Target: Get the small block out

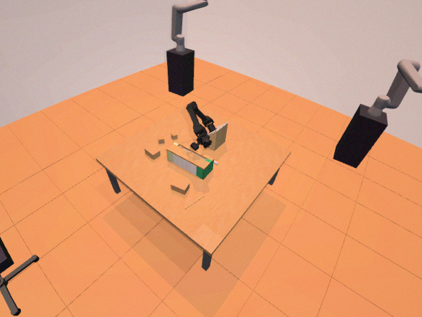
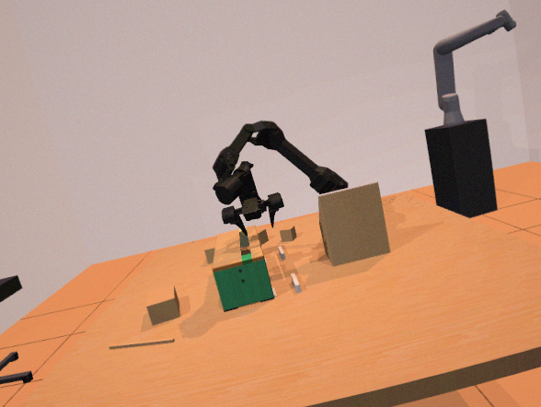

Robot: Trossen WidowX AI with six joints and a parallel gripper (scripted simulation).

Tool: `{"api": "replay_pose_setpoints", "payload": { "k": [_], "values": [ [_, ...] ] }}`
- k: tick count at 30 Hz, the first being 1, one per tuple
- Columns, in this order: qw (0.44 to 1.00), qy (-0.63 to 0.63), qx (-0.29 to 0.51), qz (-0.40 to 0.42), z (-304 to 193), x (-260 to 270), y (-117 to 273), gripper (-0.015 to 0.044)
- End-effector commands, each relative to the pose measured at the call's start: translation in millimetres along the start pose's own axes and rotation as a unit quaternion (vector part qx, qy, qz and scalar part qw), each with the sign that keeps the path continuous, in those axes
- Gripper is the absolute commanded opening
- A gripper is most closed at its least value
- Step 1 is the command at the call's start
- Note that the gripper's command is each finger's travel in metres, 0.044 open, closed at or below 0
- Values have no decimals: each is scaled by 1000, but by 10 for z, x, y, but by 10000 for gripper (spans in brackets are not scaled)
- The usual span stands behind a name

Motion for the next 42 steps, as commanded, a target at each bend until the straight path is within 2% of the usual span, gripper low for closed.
{"api": "replay_pose_setpoints", "payload": {
  "k": [1, 42],
  "values": [
    [999, 18, 37, -25, 36, -64, 35, 400],
    [999, 18, 37, -26, 178, -119, -532, 400]
  ]
}}
Point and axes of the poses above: the point midway between the two fingers, 35 mm back from their tips, its own y axis back along the fingers, its own x axis across the jaws, z = x × y, the point moved 1 cm from there along y, back along the fingers, and after that the axes turned 10 degrees about y, right-handed, at the moved point
